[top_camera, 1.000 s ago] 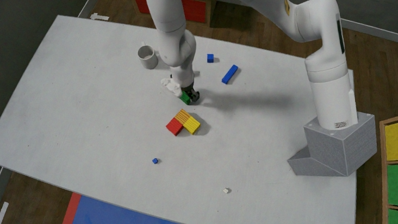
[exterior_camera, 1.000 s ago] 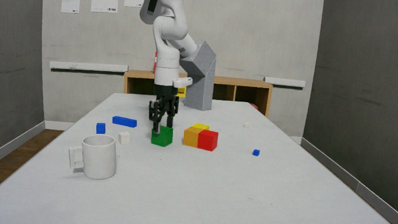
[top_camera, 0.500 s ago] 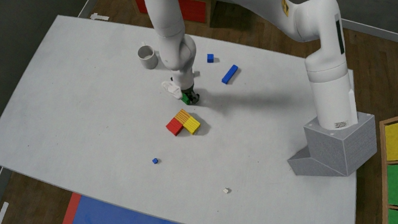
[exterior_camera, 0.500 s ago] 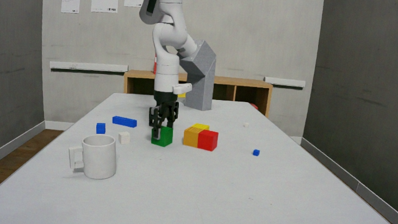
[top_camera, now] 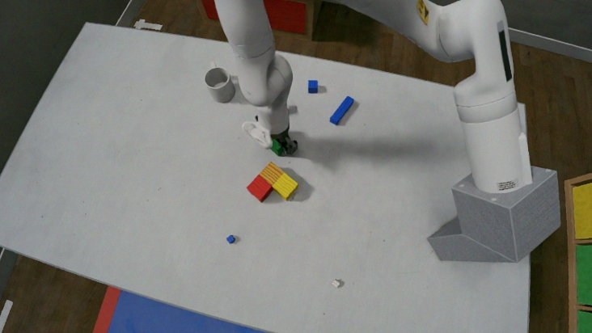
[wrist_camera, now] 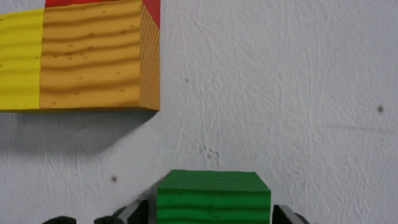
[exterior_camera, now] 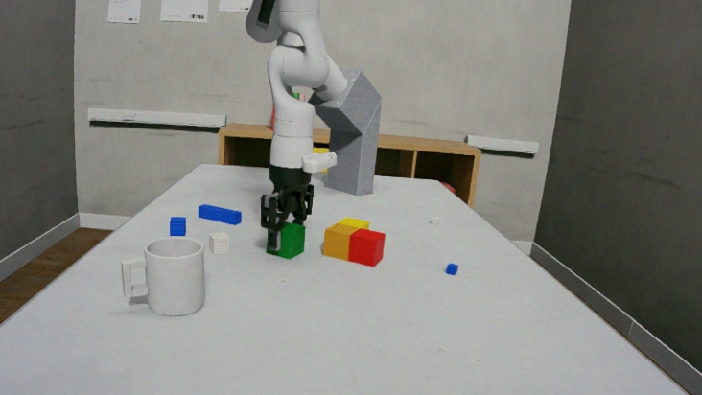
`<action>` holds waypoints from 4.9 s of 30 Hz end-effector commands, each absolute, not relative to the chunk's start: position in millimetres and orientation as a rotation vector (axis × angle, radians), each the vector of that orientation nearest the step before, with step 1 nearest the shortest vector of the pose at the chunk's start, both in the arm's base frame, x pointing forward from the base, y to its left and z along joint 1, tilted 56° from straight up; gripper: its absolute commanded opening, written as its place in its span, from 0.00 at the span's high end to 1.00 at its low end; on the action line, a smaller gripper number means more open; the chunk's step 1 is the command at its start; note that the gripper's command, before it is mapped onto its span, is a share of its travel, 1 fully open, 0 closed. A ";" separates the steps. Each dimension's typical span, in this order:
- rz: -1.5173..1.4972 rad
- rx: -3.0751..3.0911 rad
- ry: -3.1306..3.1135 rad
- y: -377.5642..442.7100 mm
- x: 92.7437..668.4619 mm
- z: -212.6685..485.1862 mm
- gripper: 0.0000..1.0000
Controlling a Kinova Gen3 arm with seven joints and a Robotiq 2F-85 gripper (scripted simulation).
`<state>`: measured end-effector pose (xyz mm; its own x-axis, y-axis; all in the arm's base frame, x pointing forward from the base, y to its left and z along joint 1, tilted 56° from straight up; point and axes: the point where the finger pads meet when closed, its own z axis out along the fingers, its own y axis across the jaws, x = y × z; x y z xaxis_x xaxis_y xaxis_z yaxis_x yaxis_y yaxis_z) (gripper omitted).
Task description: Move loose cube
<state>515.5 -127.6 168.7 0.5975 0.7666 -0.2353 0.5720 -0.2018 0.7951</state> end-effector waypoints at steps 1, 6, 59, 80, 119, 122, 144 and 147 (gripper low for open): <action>0.260 1.885 1.079 -128.7 517.4 168.8 0.18; 0.260 1.885 1.079 -128.7 517.3 168.8 0.18; 0.261 1.885 1.079 -128.6 517.6 168.9 0.90; 0.259 1.886 1.079 -128.0 515.5 169.5 0.90; 0.257 1.887 1.077 -87.5 475.7 207.2 0.90; 0.258 1.886 1.077 -84.7 473.7 209.7 0.90; 0.264 1.880 1.090 -67.1 475.4 205.2 0.90; 0.265 1.871 1.101 -37.8 480.0 181.9 0.90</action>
